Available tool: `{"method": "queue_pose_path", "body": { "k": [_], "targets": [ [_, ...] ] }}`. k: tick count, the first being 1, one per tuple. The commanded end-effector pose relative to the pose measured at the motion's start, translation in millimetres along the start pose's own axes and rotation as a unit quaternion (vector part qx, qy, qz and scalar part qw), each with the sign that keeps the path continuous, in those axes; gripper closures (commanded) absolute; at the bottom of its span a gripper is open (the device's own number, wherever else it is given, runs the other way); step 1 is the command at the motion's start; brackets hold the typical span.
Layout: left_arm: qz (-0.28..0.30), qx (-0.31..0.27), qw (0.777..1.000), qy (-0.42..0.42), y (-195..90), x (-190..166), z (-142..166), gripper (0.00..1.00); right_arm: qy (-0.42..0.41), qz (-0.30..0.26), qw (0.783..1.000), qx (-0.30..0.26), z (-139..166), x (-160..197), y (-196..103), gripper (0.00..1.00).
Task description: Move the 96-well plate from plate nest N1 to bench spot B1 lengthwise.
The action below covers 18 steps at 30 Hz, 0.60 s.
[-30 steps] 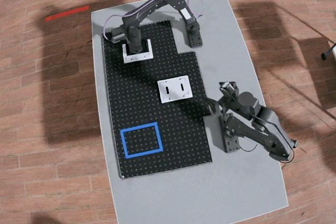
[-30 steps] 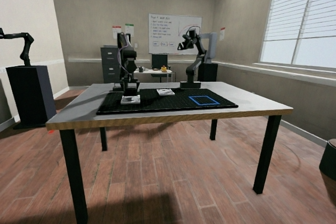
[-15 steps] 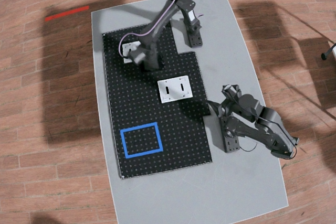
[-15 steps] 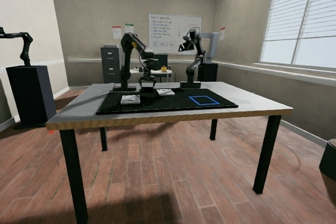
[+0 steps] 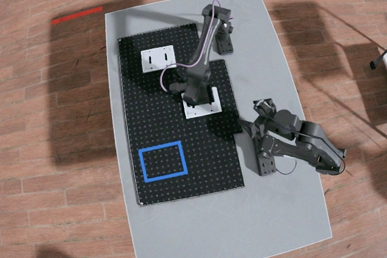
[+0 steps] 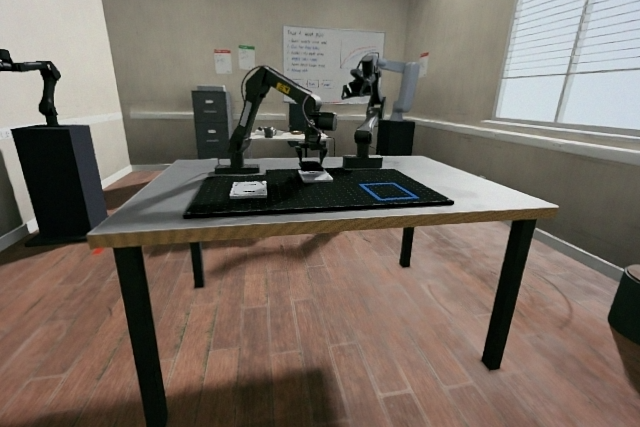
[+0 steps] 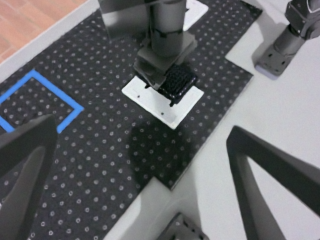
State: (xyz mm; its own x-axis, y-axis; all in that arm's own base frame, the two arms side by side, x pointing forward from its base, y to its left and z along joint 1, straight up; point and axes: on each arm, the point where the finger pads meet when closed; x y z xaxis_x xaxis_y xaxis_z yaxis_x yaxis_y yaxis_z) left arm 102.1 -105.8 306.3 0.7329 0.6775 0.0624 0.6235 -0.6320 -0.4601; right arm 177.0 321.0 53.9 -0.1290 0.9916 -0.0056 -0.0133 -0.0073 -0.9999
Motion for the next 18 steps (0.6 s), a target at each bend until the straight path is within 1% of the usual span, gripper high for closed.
{"method": "queue_pose_path", "body": {
  "k": [1,4,11,12,13,15,17,18],
  "targets": [
    [-0.001,-0.017,1.0,0.008,-10,-3,-7,0.0,0.001,-0.002,1.0,-0.004,3,15,-11,0.21],
    [-0.001,-0.017,1.0,0.008,-10,-3,-7,0.0,-0.004,-0.009,1.0,-0.01,2,23,-11,0.21],
    [-0.001,-0.017,1.0,0.008,-10,-3,-7,0.0,0.0,-0.013,1.0,-0.012,0,22,-14,0.21],
    [-0.001,-0.017,1.0,0.008,-10,-3,-7,0.0,0.006,-0.008,1.0,-0.014,-3,18,-16,0.21],
    [-0.001,-0.017,1.0,0.008,-10,-3,-7,0.0,0.003,-0.021,1.0,-0.023,-9,25,-17,0.21],
    [-0.001,-0.017,1.0,0.008,-10,-3,-7,0.0,0.002,-0.02,1.0,-0.022,-10,26,-5,0.21],
    [-0.001,-0.017,1.0,0.008,-10,-3,-7,0.0,0.003,-0.002,1.0,-0.01,-4,17,1,0.21],
    [-0.001,-0.017,1.0,0.008,-10,-3,-7,0.0,0.003,-0.002,1.0,-0.01,-4,17,1,0.21]
  ]
}}
Point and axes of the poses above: on each arm, the point where the finger pads meet when closed, its own y axis out along the fingers, its own x axis across the jaws, z = x × y, and after that the axes turned 5 degrees about -y, right-handed
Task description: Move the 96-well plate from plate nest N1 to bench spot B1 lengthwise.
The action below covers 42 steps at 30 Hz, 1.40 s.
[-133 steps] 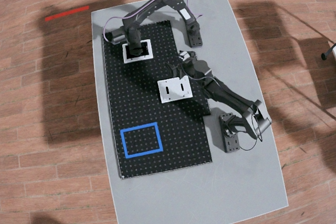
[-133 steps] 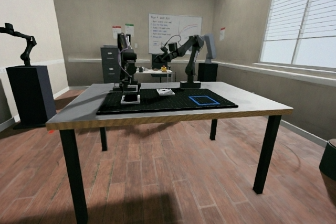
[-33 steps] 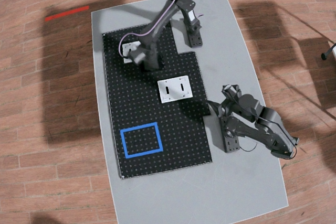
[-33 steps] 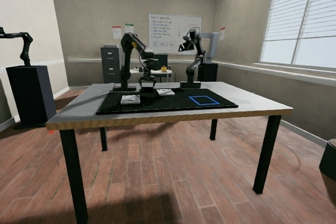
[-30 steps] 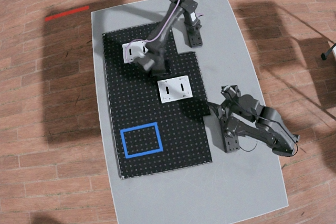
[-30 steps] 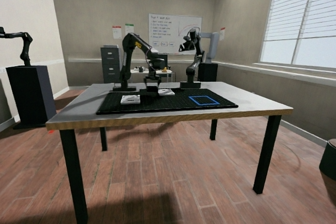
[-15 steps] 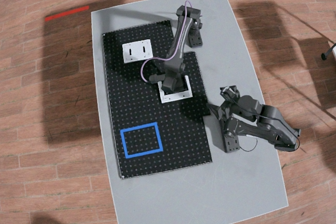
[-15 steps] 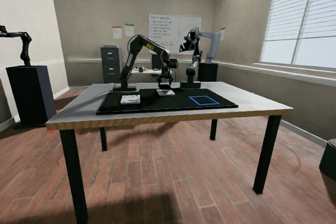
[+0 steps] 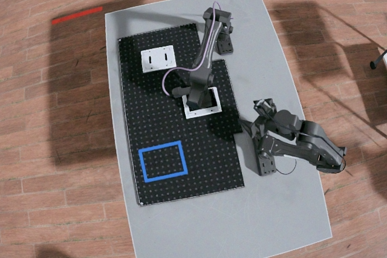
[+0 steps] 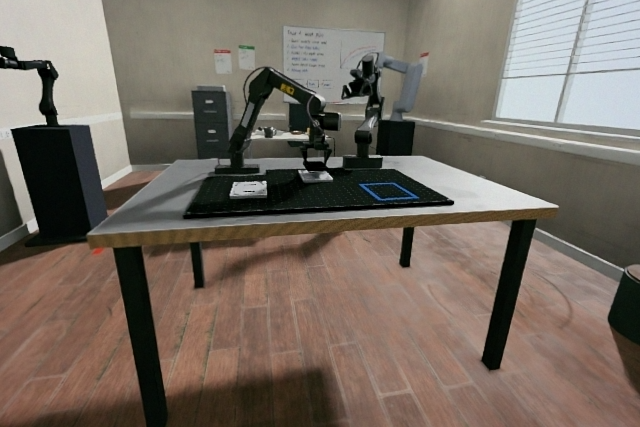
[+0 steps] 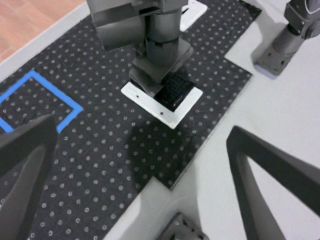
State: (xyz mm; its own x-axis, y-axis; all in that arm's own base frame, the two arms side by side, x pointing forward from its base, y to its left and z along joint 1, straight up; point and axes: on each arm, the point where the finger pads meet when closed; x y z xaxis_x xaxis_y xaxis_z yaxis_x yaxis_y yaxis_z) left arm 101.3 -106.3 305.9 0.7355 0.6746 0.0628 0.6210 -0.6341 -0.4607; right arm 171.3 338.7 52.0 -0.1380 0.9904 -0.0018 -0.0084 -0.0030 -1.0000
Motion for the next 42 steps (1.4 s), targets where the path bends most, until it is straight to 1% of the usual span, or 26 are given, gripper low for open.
{"method": "queue_pose_path", "body": {
  "k": [1,11,12,14,15,24,36,41,42],
  "targets": [
    [-0.003,-0.017,1.0,0.007,-10,-2,-7,0.0,0.007,-0.001,1.0,-0.007,-7,-1,-2,0.21],
    [-0.003,-0.017,1.0,0.007,-10,-2,-7,0.0,0.007,-0.004,1.0,-0.009,-8,-1,-5,0.21],
    [-0.003,-0.017,1.0,0.007,-10,-2,-7,0.0,0.002,-0.014,1.0,-0.011,-5,4,-6,0.21],
    [-0.003,-0.017,1.0,0.007,-10,-2,-7,0.0,0.006,-0.01,1.0,-0.008,-2,2,-2,0.21],
    [0.002,-0.008,1.0,0.006,-6,-2,-4,0.0,0.006,-0.011,1.0,-0.009,-2,2,-2,0.21],
    [0.002,-0.008,1.0,0.006,-6,-2,-4,0.0,0.01,-0.012,1.0,-0.016,-8,2,11,0.21],
    [0.002,-0.008,1.0,0.006,-6,-2,-4,0.0,0.01,-0.002,1.0,-0.006,-5,-3,44,0.21],
    [0.002,-0.008,1.0,0.006,-6,-2,-4,0.0,0.01,0.001,1.0,-0.004,-4,-4,47,0.21],
    [0.002,-0.008,1.0,0.006,-6,-2,-4,0.0,0.008,-0.002,1.0,-0.006,-3,-1,38,0.21]
  ]
}}
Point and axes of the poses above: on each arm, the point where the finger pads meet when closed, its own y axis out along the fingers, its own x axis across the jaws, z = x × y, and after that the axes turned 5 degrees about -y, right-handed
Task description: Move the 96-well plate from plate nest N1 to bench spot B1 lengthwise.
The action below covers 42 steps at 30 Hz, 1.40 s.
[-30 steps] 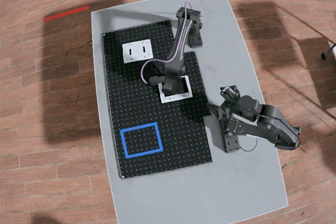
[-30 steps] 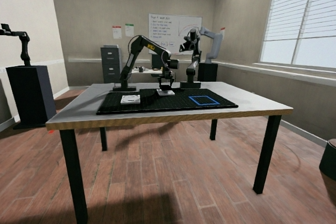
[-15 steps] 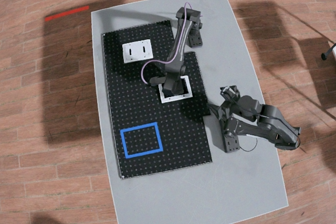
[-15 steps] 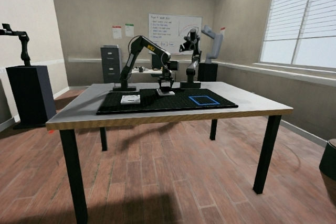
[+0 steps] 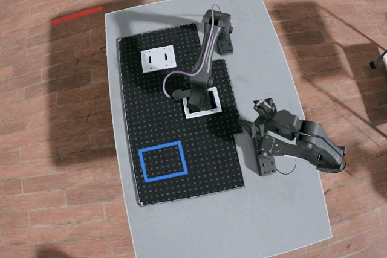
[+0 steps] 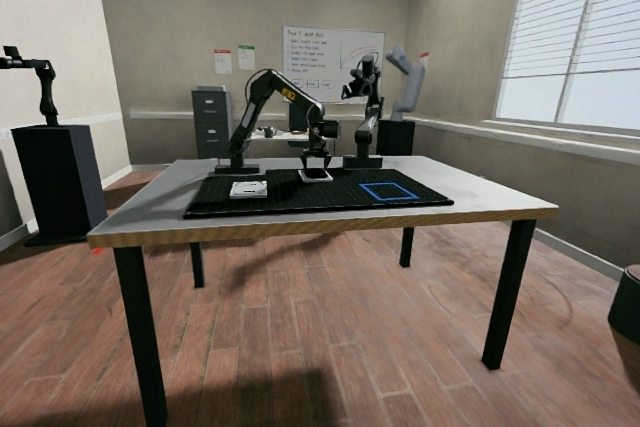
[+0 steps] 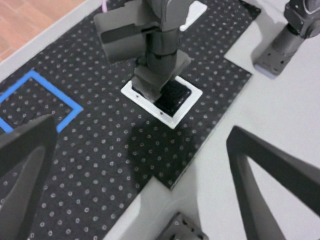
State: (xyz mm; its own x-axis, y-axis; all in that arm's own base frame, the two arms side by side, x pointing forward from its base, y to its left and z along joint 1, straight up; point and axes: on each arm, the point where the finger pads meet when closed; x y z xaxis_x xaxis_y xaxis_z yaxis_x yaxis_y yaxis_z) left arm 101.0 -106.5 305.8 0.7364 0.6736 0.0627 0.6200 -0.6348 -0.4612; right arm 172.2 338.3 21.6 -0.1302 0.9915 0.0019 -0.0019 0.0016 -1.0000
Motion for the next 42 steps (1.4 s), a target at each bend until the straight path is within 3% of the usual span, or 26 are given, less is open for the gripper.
{"method": "queue_pose_path", "body": {
  "k": [1,6,8,33,38,42],
  "targets": [
    [0.002,-0.008,1.0,0.006,-6,-2,-4,0.0,0.005,0.001,1.0,-0.002,-2,0,4,0.21],
    [0.002,-0.008,1.0,0.006,-6,-2,-4,0.0,0.005,0.002,1.0,-0.001,-2,2,-6,0.21],
    [0.002,-0.008,1.0,0.006,-6,-2,-4,0.0,0.005,0.002,1.0,-0.001,-2,2,-6,0.0],
    [0.002,-0.008,1.0,0.006,-6,-2,-4,0.0,0.007,-0.016,1.0,-0.014,-7,4,-45,0.0],
    [0.002,-0.008,1.0,0.006,-6,-2,-4,0.0,0.006,-0.02,1.0,-0.017,-7,4,-95,0.0],
    [0.002,-0.008,1.0,0.006,-6,-2,-4,0.0,0.006,0.002,1.0,-0.001,-4,3,-106,0.0]
  ]
}}
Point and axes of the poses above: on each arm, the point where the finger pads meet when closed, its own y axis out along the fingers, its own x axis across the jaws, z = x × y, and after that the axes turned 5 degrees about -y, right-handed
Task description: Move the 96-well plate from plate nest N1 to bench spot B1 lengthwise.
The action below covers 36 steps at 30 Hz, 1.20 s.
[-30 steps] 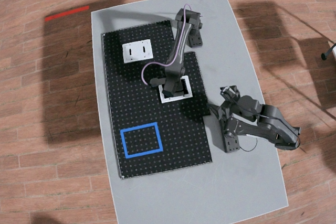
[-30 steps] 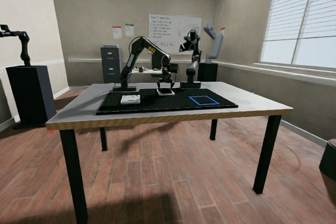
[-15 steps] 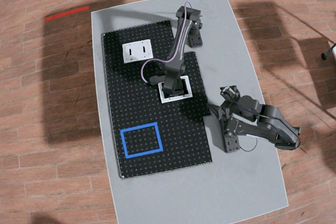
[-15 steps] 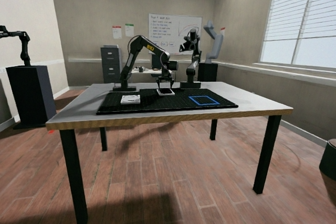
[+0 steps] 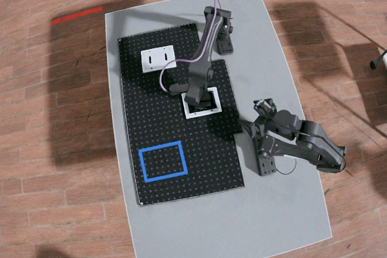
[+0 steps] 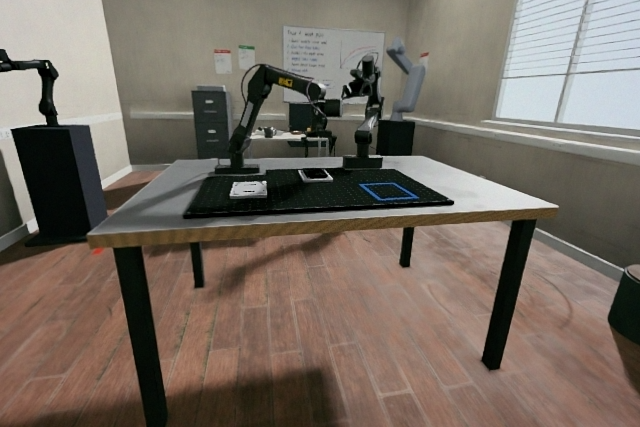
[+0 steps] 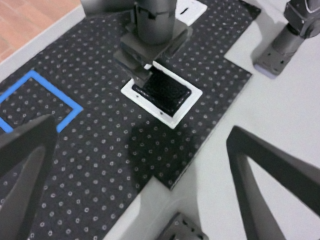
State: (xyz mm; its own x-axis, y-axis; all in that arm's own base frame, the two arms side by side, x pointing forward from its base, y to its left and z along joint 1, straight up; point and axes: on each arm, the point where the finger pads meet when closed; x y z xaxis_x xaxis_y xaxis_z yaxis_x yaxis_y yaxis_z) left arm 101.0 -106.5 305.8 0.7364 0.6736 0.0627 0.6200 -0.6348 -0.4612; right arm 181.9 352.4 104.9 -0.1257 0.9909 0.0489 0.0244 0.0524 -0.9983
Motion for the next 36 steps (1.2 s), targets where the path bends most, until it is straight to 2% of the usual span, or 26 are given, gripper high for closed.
{"method": "queue_pose_path", "body": {
  "k": [1,8,11,15,20,23,25,26,31,36],
  "targets": [
    [0.002,-0.008,1.0,0.006,-6,-2,-4,0.0,0.001,0.028,0.999,0.017,11,-11,-24,0.0],
    [-0.007,-0.029,1.0,0.009,-8,1,-16,0.0,-0.007,0.029,1.0,0.001,6,-11,-23,0.0],
    [-0.021,-0.033,0.999,0.002,8,13,-27,0.0,-0.008,0.042,0.998,-0.04,-9,-27,-32,0.0],
    [-0.021,-0.018,1.0,-0.005,56,25,-40,0.0,-0.015,0.054,0.989,-0.135,-35,-59,-63,0.0],
    [-0.007,0.031,0.999,-0.01,117,25,-31,0.0,-0.018,0.06,0.972,-0.229,-54,-103,-104,0.0],
    [-0.005,0.05,0.999,-0.01,146,23,-24,0.0,-0.022,0.062,0.957,-0.283,-66,-126,-128,0.0],
    [-0.005,0.05,0.999,-0.01,146,23,-24,0.0,-0.022,0.062,0.957,-0.283,-66,-126,-128,0.0],
    [-0.007,0.045,0.999,-0.01,154,23,-29,0.0,-0.028,0.062,0.949,-0.307,-72,-132,-137,0.0],
    [-0.001,0.094,0.996,-0.007,212,11,3,0.0,-0.03,0.064,0.908,-0.413,-95,-181,-186,0.0],
    [0.001,0.124,0.992,-0.002,248,-2,29,0.0,-0.037,0.055,0.869,-0.49,-111,-213,-222,0.0]
  ]
}}
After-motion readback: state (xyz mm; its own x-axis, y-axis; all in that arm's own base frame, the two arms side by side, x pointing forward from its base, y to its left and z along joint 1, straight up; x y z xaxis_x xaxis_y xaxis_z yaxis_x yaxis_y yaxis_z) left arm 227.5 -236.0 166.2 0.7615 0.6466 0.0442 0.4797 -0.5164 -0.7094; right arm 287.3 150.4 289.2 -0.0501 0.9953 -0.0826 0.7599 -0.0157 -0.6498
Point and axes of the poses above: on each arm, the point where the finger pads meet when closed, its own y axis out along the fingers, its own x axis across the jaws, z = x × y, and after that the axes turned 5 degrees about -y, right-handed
